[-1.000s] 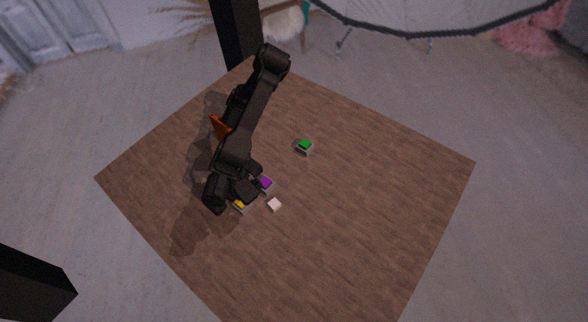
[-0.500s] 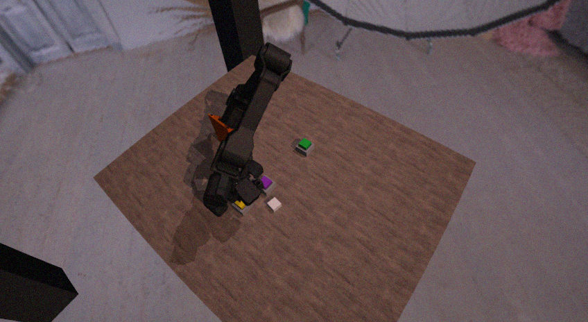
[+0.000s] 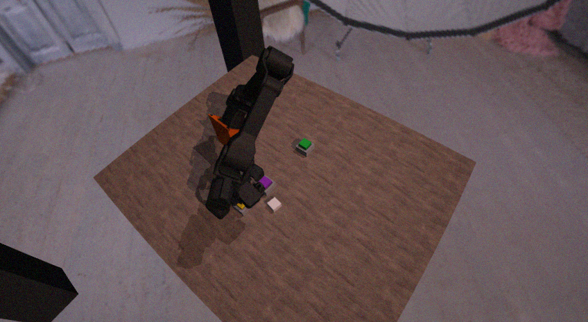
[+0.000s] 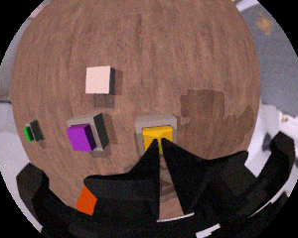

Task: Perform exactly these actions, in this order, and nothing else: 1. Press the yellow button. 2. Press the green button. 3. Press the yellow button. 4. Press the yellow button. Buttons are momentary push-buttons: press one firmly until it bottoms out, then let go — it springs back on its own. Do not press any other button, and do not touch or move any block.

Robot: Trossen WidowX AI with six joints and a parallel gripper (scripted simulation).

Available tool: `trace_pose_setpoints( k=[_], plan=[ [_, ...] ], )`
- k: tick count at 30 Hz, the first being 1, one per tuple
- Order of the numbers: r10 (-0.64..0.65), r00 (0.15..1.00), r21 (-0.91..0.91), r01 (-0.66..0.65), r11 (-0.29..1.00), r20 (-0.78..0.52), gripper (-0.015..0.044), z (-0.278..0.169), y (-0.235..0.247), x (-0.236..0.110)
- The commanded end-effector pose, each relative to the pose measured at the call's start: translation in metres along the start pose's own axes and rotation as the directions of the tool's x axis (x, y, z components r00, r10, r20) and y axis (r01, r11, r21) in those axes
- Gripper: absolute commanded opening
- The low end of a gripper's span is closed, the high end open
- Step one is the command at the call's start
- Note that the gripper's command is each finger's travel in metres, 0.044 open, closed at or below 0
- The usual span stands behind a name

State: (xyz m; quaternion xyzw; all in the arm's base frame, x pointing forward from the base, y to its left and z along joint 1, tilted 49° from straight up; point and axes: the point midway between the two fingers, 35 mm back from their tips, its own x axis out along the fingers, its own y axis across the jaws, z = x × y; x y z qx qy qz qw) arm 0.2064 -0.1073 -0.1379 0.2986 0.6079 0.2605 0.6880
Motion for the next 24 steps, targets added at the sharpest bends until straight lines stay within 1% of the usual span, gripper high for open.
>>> trace_pose_setpoints(
  k=[1, 21, 23, 24],
  plan=[
    [0.008, 1.0, 0.009, -0.008, 1.0, -0.002, 0.002, -0.002, 0.001, 0.003],
    [0.008, 1.0, 0.009, -0.008, 1.0, -0.002, 0.002, -0.002, 0.001, 0.003],
    [0.003, 1.0, 0.004, -0.003, 1.0, -0.001, 0.002, 0.0, 0.0, -0.009],
    [0.004, 1.0, 0.007, -0.004, 1.0, -0.001, 0.002, -0.001, 0.0, -0.02]
  ],
)
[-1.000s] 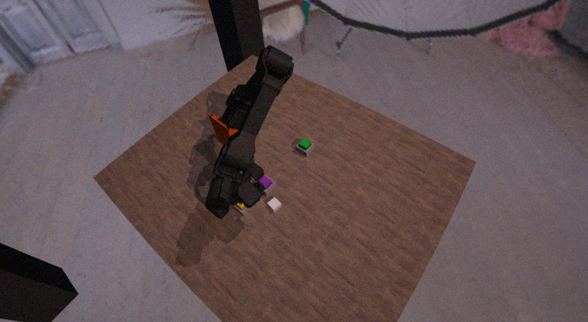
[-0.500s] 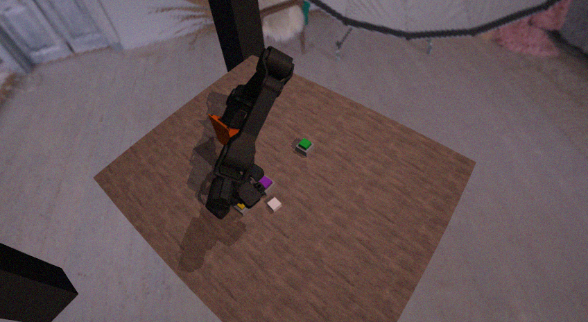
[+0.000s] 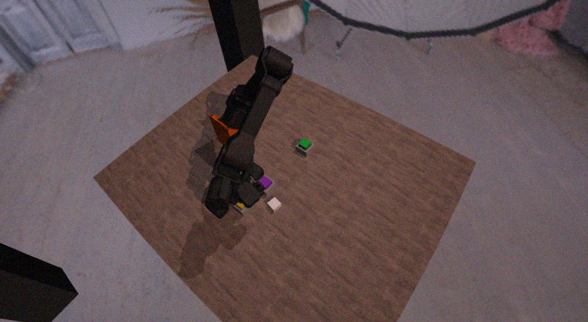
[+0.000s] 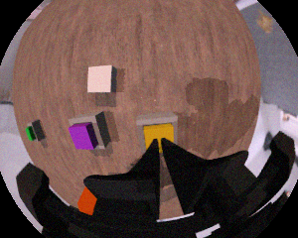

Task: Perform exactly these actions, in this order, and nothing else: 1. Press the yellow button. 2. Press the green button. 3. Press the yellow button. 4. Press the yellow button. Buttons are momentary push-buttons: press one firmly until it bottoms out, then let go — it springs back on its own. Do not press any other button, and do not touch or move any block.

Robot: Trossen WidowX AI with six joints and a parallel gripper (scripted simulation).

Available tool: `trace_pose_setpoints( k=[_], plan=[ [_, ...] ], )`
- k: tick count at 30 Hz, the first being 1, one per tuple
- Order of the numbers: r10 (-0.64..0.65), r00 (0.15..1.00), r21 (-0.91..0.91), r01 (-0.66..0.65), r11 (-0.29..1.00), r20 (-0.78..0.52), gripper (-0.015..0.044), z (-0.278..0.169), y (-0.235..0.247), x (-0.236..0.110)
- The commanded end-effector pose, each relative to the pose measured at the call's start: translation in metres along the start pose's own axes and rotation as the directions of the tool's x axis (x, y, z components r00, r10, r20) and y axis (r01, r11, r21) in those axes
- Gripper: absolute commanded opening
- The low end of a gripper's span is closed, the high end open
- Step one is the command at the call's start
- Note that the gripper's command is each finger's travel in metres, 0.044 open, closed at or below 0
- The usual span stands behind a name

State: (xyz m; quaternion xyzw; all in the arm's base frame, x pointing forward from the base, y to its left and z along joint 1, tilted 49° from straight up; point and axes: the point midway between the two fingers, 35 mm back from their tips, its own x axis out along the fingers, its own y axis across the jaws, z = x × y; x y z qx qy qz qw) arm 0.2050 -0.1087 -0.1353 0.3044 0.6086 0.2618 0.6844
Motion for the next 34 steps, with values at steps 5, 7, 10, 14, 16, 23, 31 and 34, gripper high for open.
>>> trace_pose_setpoints(
  k=[5, 7, 10, 14, 16, 23, 31, 34],
  plan=[
    [-0.006, 1.0, 0.002, 0.006, 1.0, 0.001, 0.0046, 0.001, 0.001, -0.028],
    [-0.019, 1.0, 0.006, 0.019, 1.0, -0.001, 0.0099, 0.015, 0.015, -0.036],
    [-0.044, 0.999, 0.014, 0.044, 0.999, -0.001, 0.0178, 0.044, 0.054, -0.053],
    [-0.063, 0.998, 0.018, 0.062, 0.998, 0.004, 0.0283, 0.073, 0.117, -0.068],
    [-0.065, 0.998, 0.018, 0.065, 0.998, 0.007, 0.0335, 0.082, 0.151, -0.073],
    [-0.039, 0.999, 0.012, 0.039, 0.999, 0.013, 0.04, 0.08, 0.277, -0.084],
    [0.015, 1.0, 0.004, -0.015, 1.0, 0.0, 0.04, 0.04, 0.369, -0.09],
    [0.015, 1.0, 0.004, -0.015, 1.0, 0.0, 0.04, 0.04, 0.369, -0.09]
  ],
)
